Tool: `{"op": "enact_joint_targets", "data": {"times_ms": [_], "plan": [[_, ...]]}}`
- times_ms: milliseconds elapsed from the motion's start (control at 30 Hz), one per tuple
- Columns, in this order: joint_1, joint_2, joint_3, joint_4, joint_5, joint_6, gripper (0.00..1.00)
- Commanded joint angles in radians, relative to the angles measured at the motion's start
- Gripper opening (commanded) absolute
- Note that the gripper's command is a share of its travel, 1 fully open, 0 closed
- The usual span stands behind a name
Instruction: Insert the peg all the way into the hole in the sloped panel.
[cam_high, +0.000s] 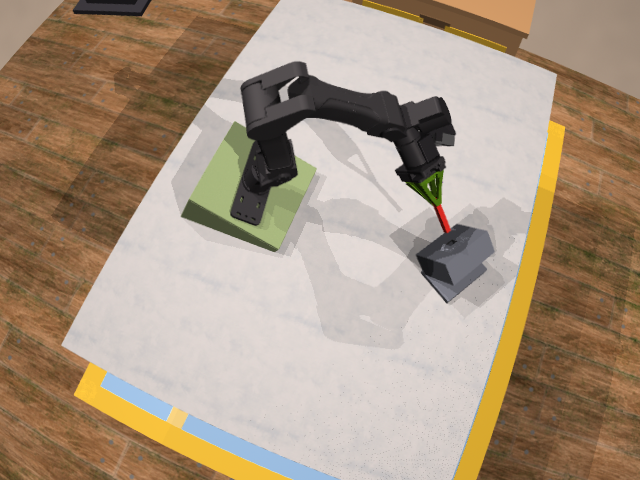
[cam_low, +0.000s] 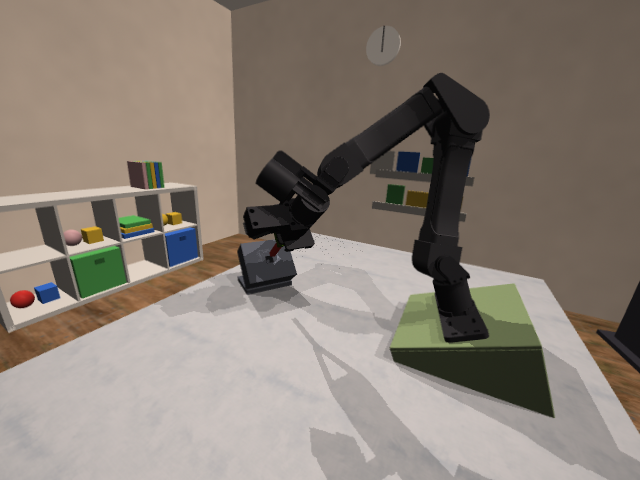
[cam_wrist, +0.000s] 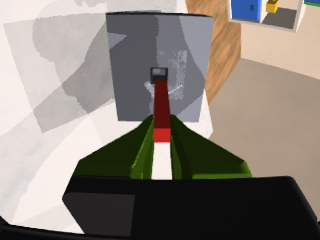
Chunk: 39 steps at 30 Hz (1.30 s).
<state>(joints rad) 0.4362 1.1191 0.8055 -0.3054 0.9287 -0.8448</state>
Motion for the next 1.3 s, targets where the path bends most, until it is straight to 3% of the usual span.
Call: {"op": "enact_joint_targets", "data": {"times_ms": [0,500,1000,1267], "plan": [[-0.015,-0.002,0.026,0.007,-0.008,-0.007,0.0],[-0.048,0.032,0.0,0.089,-0.036,-0.036,0.0],[-0.018,0.005,-0.039,0.08,-0.011,-0.01,0.0],[-0.054,0.008,-0.052,0.119,-0.04,-0.04,0.0]]}}
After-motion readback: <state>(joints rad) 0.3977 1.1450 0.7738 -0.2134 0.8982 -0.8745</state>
